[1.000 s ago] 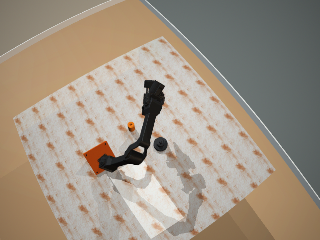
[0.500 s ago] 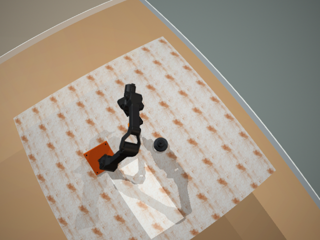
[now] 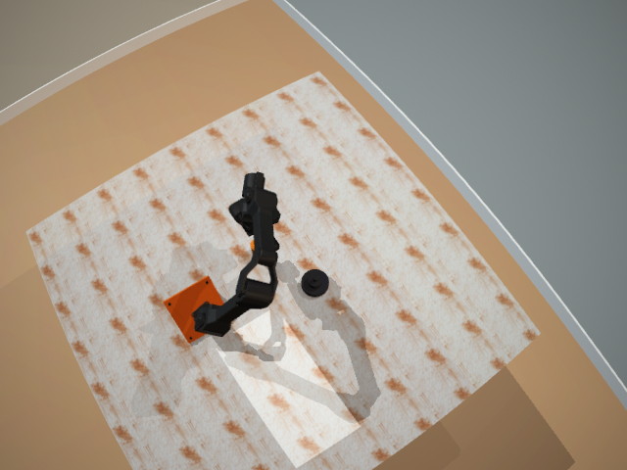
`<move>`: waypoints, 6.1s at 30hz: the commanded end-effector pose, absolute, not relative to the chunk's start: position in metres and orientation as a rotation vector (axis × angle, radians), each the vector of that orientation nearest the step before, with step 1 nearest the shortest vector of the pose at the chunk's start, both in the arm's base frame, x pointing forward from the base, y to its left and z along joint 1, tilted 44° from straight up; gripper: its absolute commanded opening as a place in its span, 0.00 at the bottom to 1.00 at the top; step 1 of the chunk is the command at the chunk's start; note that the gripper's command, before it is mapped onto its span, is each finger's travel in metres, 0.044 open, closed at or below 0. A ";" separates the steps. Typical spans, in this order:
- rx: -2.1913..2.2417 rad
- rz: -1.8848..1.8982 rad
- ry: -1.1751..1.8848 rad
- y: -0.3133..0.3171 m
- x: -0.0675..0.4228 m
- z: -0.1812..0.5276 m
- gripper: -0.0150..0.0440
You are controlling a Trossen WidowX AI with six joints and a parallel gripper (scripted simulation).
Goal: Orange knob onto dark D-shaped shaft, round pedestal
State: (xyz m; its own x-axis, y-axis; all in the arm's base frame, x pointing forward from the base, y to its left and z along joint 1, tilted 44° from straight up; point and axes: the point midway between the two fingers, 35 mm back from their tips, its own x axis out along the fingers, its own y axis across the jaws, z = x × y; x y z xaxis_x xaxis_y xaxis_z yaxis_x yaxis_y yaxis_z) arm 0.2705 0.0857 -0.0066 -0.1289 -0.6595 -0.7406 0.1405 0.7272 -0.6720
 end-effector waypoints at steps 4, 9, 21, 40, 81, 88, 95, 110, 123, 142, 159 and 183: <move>-0.444 -0.723 1.558 0.073 0.268 -0.020 1.00; -0.444 -0.723 1.558 0.070 0.267 -0.023 1.00; -0.444 -0.723 1.558 0.059 0.267 -0.037 1.00; -0.445 -0.724 1.557 0.038 0.263 -0.059 1.00; -0.442 -0.720 1.557 0.054 0.272 -0.046 0.25; -0.441 -0.718 1.558 0.081 0.278 -0.018 0.25; -0.442 -0.719 1.560 0.107 0.279 0.014 0.25; -0.439 -0.714 1.562 0.109 0.284 0.035 0.25; -0.431 -0.699 1.560 0.080 0.302 0.049 0.25; -0.416 -0.701 1.553 0.031 0.322 0.072 0.25; -0.428 -0.710 1.550 -0.017 0.331 0.094 0.25; -0.452 -0.733 1.553 -0.072 0.331 0.116 0.25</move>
